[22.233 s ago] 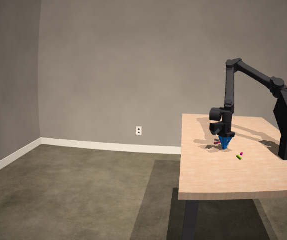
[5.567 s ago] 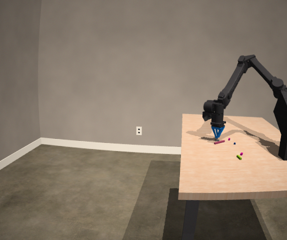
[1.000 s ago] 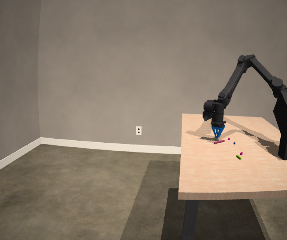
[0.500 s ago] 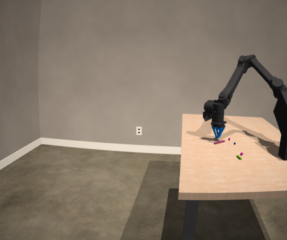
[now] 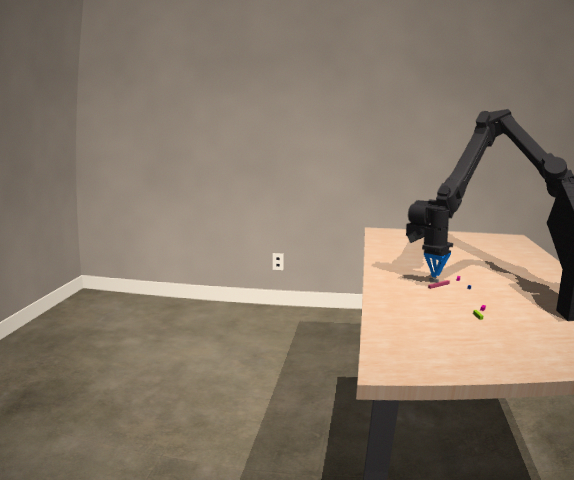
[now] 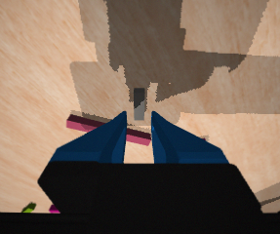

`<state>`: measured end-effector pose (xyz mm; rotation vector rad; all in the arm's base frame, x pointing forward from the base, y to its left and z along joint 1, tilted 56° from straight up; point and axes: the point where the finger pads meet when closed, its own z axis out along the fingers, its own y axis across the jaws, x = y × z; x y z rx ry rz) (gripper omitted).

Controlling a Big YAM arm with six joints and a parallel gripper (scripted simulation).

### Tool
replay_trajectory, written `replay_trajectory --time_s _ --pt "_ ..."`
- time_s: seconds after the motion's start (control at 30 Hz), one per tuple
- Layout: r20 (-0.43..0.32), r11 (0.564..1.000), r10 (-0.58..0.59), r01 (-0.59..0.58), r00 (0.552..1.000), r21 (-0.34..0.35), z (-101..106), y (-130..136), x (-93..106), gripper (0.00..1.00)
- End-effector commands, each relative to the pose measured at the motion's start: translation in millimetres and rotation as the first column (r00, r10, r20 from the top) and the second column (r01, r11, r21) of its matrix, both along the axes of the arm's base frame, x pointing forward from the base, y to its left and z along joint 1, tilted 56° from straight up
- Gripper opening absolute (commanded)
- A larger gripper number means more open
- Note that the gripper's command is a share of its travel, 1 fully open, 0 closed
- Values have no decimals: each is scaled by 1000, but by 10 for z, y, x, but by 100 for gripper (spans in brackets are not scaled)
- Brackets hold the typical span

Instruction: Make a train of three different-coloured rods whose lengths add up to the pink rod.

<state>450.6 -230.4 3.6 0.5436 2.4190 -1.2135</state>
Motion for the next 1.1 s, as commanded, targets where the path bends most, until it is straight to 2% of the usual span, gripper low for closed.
replay_trajectory --time_s 0.0,0.87,1.07 --pt "15 1000 -2 2 1000 -3 64 -37 7 23" --pt "14 1000 -2 2 1000 -4 62 -40 7 23" --pt "-2 1000 -2 2 1000 -1 -34 -66 -4 23"
